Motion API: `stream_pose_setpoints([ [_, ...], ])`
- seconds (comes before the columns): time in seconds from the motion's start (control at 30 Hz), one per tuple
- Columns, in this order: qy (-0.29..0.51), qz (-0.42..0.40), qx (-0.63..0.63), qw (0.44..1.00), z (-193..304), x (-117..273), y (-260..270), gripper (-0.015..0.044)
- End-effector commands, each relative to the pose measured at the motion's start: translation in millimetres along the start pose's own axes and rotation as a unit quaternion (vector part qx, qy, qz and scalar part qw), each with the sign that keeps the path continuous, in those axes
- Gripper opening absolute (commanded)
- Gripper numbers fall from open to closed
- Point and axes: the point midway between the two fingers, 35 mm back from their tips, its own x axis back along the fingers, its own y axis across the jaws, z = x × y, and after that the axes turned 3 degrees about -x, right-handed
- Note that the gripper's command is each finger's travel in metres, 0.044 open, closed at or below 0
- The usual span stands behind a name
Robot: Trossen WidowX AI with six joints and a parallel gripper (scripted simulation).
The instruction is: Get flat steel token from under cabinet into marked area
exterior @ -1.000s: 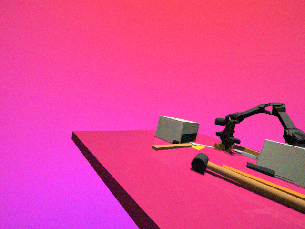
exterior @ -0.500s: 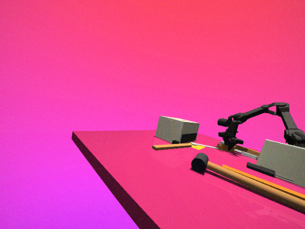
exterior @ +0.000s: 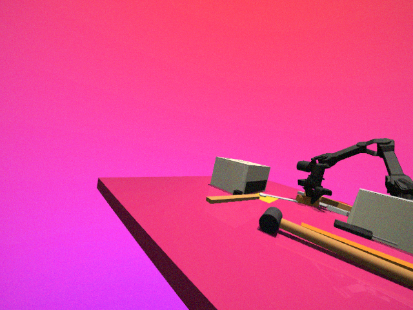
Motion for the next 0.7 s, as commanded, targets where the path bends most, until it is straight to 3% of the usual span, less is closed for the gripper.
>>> stream_pose_setpoints([
  [0.0,0.001,0.001,0.001,1.0,0,5,0,0.0],
  [0.67,0.002,0.0,0.005,1.0,6,22,2,0.0],
])
